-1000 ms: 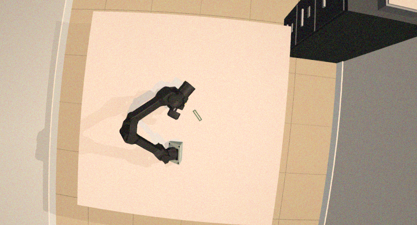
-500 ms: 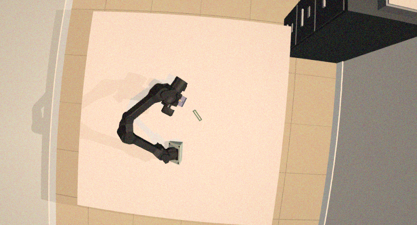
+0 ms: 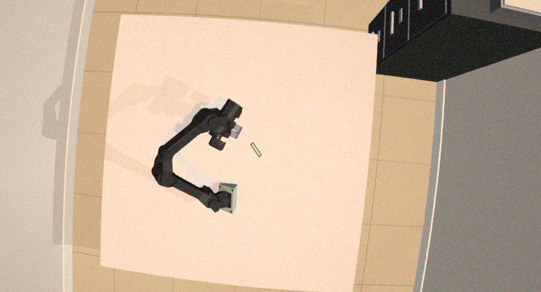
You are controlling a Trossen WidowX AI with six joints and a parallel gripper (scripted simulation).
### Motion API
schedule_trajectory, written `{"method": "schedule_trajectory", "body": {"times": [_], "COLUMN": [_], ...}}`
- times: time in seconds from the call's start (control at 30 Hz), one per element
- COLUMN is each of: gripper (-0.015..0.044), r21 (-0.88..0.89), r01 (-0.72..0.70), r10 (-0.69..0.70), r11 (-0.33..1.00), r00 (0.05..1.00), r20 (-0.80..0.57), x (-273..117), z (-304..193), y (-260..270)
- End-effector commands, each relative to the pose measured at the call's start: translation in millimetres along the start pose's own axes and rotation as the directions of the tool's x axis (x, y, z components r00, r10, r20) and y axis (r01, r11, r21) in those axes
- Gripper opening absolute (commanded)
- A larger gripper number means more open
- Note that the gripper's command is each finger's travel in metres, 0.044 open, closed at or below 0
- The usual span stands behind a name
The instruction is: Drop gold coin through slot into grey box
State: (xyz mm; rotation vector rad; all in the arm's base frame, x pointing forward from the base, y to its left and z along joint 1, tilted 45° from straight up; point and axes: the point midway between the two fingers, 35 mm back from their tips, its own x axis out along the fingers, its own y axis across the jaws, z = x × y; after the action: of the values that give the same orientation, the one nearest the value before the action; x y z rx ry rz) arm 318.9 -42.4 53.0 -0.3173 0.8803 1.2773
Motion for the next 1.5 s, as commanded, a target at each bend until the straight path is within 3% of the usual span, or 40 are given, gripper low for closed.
{"method": "schedule_trajectory", "body": {"times": [0.0, 1.47], "gripper": [0.0, 0.0], "r21": [-0.001, 0.006], "r01": [-0.001, -0.001], "r10": [0.001, 0.001], "r11": [1.0, 1.0], "r00": [1.0, 1.0], "r20": [-0.001, -0.003], "x": [1, 15], "z": [1, 5], "y": [0, 1]}}
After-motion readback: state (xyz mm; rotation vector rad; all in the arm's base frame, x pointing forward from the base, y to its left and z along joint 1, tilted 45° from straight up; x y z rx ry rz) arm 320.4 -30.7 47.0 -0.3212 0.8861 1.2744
